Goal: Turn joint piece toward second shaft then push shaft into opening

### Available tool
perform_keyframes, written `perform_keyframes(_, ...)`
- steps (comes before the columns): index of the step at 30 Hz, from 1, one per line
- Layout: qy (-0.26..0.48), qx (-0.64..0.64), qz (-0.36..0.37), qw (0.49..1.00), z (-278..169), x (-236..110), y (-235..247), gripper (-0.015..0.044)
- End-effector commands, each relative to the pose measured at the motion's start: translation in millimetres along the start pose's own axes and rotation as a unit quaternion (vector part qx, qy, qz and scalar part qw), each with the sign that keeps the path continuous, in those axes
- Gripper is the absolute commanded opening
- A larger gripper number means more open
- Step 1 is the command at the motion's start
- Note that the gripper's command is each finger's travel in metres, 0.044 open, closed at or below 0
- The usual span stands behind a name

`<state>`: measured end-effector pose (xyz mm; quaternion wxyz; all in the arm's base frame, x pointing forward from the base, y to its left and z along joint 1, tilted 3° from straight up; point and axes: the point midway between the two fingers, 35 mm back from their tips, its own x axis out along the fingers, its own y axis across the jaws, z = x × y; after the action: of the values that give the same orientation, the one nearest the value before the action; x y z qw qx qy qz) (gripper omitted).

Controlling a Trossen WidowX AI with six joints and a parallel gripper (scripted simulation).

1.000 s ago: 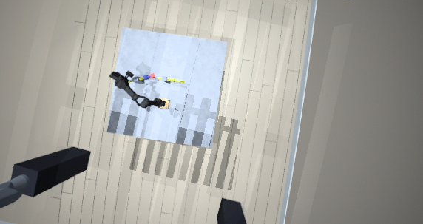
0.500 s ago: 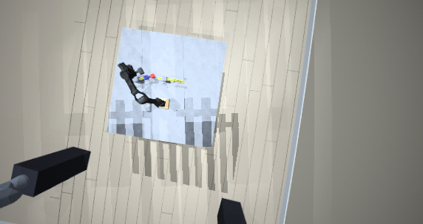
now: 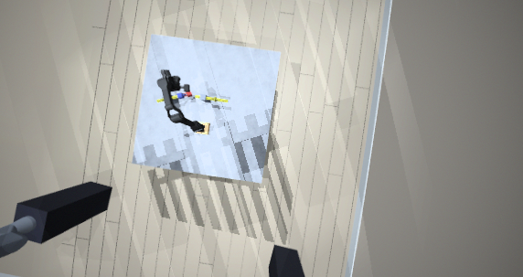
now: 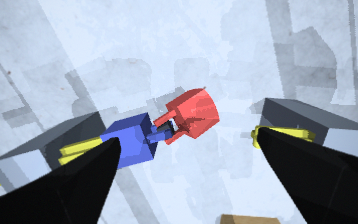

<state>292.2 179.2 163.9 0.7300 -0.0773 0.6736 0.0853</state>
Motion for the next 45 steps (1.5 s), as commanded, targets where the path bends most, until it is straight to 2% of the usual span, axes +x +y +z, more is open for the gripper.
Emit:
perform_keyframes(1,0.024,0.046,-0.019,0.998,1.7,-0.4,-22.7,0.044)
perform_keyframes(8,0.035,0.076,-0.027,0.996,1.3,-0.1,-32.5,0.044)
perform_keyframes(20,0.03,0.249,-0.033,0.967,1.3,6.2,-32.6,0.044)
perform_keyframes(40,0.019,0.523,-0.041,0.851,0.9,16.8,-33.0,0.044)
perform_keyframes(45,0.018,0.541,-0.041,0.84,0.9,17.6,-33.0,0.044)
